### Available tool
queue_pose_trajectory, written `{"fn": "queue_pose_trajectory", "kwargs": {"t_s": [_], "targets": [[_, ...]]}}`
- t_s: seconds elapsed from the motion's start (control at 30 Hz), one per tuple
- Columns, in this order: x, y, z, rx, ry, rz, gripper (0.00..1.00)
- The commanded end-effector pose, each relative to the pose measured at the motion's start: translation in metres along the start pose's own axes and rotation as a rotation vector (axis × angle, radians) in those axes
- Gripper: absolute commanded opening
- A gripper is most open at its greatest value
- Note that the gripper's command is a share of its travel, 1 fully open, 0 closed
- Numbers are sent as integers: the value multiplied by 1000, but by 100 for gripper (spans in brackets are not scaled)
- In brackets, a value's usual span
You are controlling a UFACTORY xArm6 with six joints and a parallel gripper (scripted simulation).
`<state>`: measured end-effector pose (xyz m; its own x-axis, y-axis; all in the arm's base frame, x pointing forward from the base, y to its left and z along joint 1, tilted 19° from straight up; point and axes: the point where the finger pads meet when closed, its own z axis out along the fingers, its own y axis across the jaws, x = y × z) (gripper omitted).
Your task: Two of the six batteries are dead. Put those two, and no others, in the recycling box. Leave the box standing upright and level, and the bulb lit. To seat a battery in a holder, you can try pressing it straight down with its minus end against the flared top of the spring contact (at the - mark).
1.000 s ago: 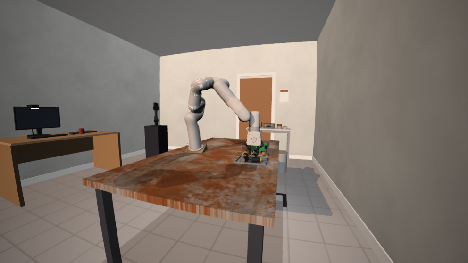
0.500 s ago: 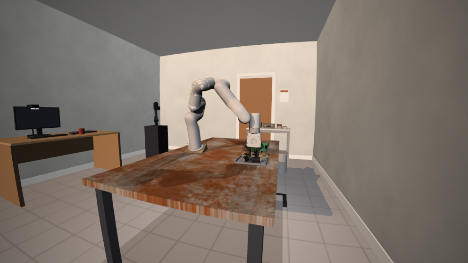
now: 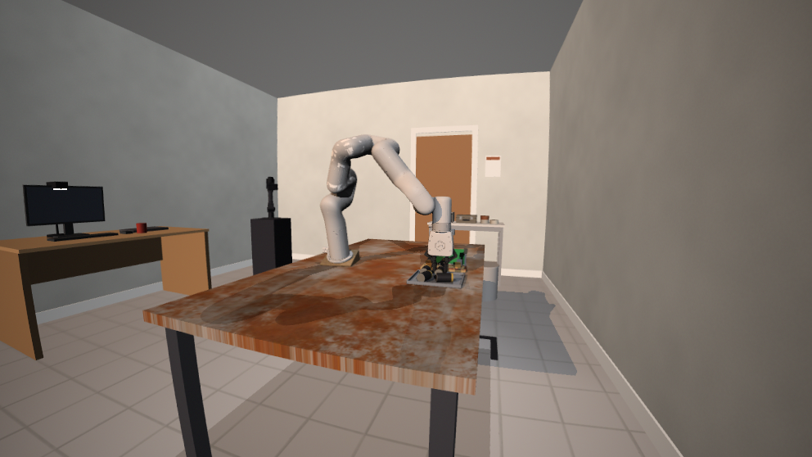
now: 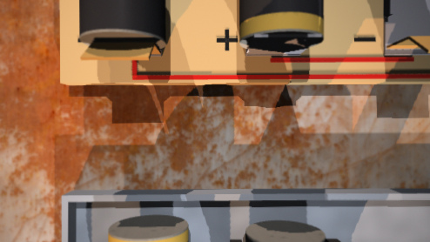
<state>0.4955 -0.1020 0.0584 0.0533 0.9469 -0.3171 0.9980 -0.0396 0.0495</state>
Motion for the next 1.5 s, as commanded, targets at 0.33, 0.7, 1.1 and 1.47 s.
{"fn": "queue_pose_trajectory", "kwargs": {"t_s": [0.33,0.7,1.1,1.47], "targets": [[0,1,-1,-4,0,1,28],[0,1,-2,-4,0,1,28],[0,1,-40,-4,0,1,28],[0,1,-60,-4,0,1,28]]}}
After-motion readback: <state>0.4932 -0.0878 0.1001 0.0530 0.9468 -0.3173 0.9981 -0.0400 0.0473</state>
